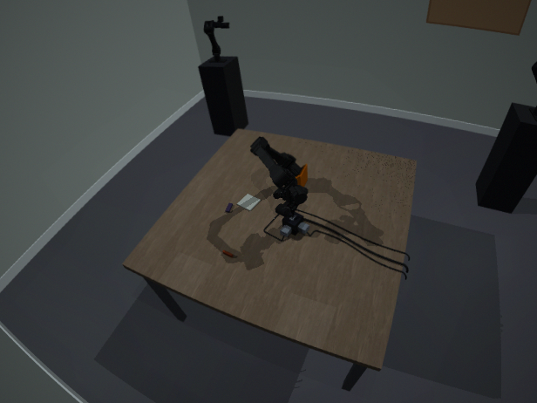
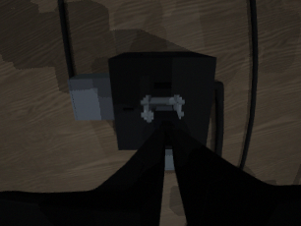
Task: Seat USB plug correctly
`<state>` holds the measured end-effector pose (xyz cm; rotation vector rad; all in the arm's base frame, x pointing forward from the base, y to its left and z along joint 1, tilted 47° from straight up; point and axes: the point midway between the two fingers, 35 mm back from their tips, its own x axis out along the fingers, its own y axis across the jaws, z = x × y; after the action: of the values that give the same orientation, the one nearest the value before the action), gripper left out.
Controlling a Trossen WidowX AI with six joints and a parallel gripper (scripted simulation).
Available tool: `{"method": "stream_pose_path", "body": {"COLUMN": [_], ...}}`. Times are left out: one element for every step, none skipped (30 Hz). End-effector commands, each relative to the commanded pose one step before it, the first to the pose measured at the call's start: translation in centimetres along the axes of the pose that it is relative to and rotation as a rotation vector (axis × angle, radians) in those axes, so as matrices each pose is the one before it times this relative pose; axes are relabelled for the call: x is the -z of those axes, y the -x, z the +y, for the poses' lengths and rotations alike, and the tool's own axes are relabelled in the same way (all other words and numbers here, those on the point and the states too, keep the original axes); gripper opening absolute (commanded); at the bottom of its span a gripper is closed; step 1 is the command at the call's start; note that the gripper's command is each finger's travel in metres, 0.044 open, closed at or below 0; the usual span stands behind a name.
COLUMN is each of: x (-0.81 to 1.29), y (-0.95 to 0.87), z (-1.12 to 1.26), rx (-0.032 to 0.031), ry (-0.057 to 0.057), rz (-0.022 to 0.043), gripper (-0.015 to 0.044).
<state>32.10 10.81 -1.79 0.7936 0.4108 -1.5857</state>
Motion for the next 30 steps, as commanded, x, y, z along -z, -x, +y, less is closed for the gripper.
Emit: {"method": "stream_pose_path", "body": {"x": [-0.014, 0.0, 0.0, 0.0, 0.0, 0.0, 0.0, 0.0, 0.0, 0.0, 0.0, 0.0, 0.0, 0.0, 0.0, 0.0, 0.0, 0.0, 0.0, 0.0, 0.0, 0.0, 0.0, 0.0, 0.0, 0.0, 0.0, 0.0, 0.0, 0.0], "y": [-0.029, -0.012, -0.012, -0.012, -0.012, -0.012, -0.012, -0.012, -0.012, -0.012, -0.012, -0.012, -0.012, -0.012, -0.012, -0.012, -0.012, -0.012, -0.012, -0.012, -0.012, -0.012, -0.012, -0.012, -0.012, -0.012, -0.012, -0.012, -0.012, -0.012], "z": [0.075, 0.0, 0.0, 0.0, 0.0, 0.0, 0.0, 0.0, 0.0, 0.0, 0.0, 0.0, 0.0, 0.0, 0.0, 0.0, 0.0, 0.0, 0.0, 0.0, 0.0, 0.0, 0.0, 0.0, 0.0, 0.0, 0.0, 0.0, 0.0, 0.0], "rx": [-0.00527, 0.0, 0.0, 0.0, 0.0, 0.0, 0.0, 0.0, 0.0, 0.0, 0.0, 0.0, 0.0, 0.0, 0.0, 0.0, 0.0, 0.0, 0.0, 0.0, 0.0, 0.0, 0.0, 0.0, 0.0, 0.0, 0.0, 0.0, 0.0, 0.0], "ry": [0.0032, 0.0, 0.0, 0.0, 0.0, 0.0, 0.0, 0.0, 0.0, 0.0, 0.0, 0.0, 0.0, 0.0, 0.0, 0.0, 0.0, 0.0, 0.0, 0.0, 0.0, 0.0, 0.0, 0.0, 0.0, 0.0, 0.0, 0.0, 0.0, 0.0], "rz": [-0.00084, 0.0, 0.0, 0.0, 0.0, 0.0, 0.0, 0.0, 0.0, 0.0, 0.0, 0.0, 0.0, 0.0, 0.0, 0.0, 0.0, 0.0, 0.0, 0.0, 0.0, 0.0, 0.0, 0.0, 0.0, 0.0, 0.0, 0.0, 0.0, 0.0], "gripper": [0.0, 0.0, 0.0, 0.0, 0.0, 0.0, 0.0, 0.0, 0.0, 0.0, 0.0, 0.0, 0.0, 0.0, 0.0, 0.0, 0.0, 0.0, 0.0, 0.0, 0.0, 0.0, 0.0, 0.0, 0.0, 0.0, 0.0, 0.0, 0.0, 0.0]}}
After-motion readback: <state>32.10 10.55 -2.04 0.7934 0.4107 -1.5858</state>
